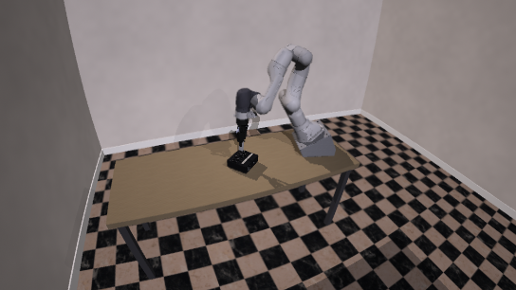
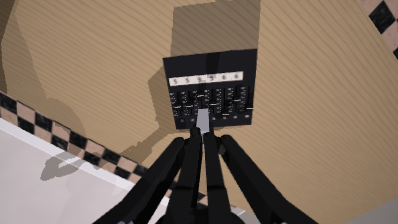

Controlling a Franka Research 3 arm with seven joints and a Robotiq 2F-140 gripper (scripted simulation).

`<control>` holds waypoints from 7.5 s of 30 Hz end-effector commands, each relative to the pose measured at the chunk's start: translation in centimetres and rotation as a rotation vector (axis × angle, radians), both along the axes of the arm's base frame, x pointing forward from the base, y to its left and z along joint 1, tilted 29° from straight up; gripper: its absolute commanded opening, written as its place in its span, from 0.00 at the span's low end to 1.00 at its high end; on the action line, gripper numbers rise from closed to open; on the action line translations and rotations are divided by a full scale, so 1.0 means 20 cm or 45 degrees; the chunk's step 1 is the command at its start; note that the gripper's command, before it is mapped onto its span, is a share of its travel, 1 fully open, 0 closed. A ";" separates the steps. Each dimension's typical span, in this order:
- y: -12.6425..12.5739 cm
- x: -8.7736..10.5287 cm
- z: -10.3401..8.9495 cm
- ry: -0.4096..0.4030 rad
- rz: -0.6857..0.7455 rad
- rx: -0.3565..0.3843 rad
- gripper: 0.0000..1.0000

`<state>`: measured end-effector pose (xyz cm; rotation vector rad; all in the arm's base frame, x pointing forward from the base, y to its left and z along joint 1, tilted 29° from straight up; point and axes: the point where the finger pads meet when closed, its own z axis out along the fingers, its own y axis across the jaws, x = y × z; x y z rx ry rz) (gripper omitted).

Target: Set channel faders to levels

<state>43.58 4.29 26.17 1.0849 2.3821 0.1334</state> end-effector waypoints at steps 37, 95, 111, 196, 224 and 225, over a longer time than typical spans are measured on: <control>-0.01 0.25 0.13 0.025 0.003 0.000 0.00; -0.01 0.28 0.07 0.025 0.003 0.000 0.00; -0.02 0.30 0.04 0.025 0.003 0.000 0.00; -0.02 0.30 0.03 0.025 0.003 0.000 0.00; -0.02 0.30 0.03 0.025 0.003 0.000 0.00; -0.02 0.30 0.03 0.025 0.003 0.000 0.00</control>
